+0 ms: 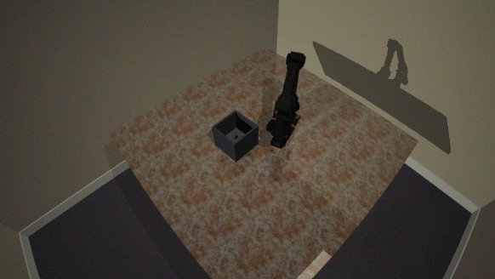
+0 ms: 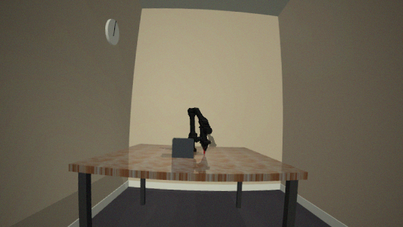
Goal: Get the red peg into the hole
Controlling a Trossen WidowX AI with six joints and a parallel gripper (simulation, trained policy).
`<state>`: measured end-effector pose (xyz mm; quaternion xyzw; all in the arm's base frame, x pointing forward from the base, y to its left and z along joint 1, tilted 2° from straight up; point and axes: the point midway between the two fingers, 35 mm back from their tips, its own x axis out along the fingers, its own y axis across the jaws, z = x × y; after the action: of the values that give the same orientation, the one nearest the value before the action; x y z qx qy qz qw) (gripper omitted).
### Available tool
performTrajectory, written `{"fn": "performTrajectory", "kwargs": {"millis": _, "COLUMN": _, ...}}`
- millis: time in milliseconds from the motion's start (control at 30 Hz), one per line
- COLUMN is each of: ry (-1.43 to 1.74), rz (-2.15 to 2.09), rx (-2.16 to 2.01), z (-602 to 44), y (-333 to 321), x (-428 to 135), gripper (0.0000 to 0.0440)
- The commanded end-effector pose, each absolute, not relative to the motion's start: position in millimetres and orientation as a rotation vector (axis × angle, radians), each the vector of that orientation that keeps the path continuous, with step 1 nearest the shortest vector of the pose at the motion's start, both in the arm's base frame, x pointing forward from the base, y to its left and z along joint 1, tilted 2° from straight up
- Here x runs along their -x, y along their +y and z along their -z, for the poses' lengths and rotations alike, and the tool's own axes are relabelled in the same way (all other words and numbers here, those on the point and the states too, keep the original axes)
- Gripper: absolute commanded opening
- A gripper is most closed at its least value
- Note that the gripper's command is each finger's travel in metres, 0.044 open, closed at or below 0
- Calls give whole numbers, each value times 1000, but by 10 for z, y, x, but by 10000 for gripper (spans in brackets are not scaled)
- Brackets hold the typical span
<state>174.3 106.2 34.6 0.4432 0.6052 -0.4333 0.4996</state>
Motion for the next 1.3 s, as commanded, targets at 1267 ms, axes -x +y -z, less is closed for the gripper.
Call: {"fn": "performTrajectory", "kwargs": {"millis": 1267, "ry": 1238, "rz": 683, "rx": -1256, "z": -1681, "y": 891, "x": -2291, "gripper": 0}}
